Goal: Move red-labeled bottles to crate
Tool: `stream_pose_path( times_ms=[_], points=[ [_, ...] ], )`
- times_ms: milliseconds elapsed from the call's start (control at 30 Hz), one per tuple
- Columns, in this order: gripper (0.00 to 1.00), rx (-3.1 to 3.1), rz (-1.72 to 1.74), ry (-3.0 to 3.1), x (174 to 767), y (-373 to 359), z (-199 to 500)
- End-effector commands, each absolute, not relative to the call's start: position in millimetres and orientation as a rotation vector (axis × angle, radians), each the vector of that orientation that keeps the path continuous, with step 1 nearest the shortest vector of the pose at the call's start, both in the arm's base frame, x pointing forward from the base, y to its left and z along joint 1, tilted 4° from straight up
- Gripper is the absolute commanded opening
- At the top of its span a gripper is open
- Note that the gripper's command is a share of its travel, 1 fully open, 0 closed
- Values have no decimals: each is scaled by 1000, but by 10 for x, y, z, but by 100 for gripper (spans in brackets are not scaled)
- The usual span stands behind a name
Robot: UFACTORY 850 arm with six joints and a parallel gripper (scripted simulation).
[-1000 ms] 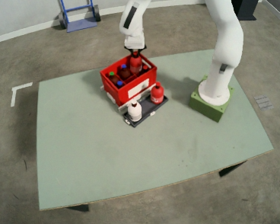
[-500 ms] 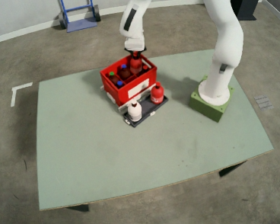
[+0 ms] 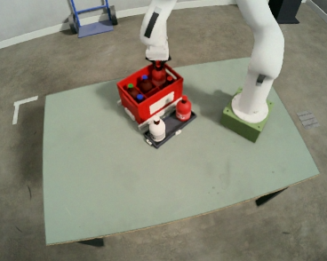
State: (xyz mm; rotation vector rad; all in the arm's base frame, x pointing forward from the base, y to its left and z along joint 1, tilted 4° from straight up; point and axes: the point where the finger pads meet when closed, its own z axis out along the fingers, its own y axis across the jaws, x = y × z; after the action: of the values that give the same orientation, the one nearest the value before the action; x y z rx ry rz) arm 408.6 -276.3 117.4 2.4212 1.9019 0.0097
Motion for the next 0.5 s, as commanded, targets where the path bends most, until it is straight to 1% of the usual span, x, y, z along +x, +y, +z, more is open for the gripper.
stream_pose_path(
  times_ms=[0,467],
  points=[
    [0,2420,11,1901,4093,-2768,1165],
    [0,2420,11,1901,4096,-2771,1103]
  ],
)
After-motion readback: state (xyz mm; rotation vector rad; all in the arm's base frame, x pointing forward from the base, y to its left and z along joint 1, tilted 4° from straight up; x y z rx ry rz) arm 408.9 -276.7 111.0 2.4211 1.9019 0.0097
